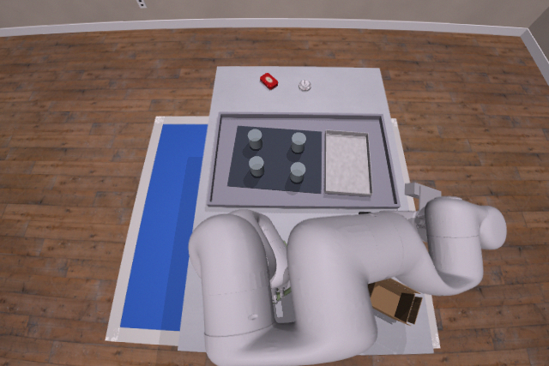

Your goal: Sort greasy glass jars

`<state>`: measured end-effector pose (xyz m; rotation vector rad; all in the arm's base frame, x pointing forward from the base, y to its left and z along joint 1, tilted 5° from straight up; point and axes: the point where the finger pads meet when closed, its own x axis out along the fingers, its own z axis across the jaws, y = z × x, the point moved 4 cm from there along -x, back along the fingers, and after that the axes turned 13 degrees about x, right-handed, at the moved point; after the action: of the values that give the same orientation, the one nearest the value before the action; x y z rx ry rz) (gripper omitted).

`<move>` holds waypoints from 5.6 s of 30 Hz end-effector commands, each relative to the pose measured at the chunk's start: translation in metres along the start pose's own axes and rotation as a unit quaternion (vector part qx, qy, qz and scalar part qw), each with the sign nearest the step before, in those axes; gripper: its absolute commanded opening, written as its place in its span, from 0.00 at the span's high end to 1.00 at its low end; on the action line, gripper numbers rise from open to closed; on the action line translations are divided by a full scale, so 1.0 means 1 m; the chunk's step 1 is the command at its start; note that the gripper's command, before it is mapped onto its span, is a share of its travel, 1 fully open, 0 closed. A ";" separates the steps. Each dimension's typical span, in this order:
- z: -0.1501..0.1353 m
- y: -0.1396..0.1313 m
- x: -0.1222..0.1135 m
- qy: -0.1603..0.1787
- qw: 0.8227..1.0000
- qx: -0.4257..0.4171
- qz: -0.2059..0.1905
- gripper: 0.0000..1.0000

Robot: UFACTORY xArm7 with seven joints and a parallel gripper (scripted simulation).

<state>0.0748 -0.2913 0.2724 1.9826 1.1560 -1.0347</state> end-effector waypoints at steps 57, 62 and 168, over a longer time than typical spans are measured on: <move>-0.201 0.175 0.132 -0.202 0.971 -0.038 -0.126 0.00; -0.218 0.178 0.141 -0.212 0.969 -0.044 -0.123 0.00; -0.307 0.205 0.266 -0.239 0.966 -0.075 -0.065 0.00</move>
<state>0.4311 -0.0184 0.2339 1.4319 1.0725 -1.3616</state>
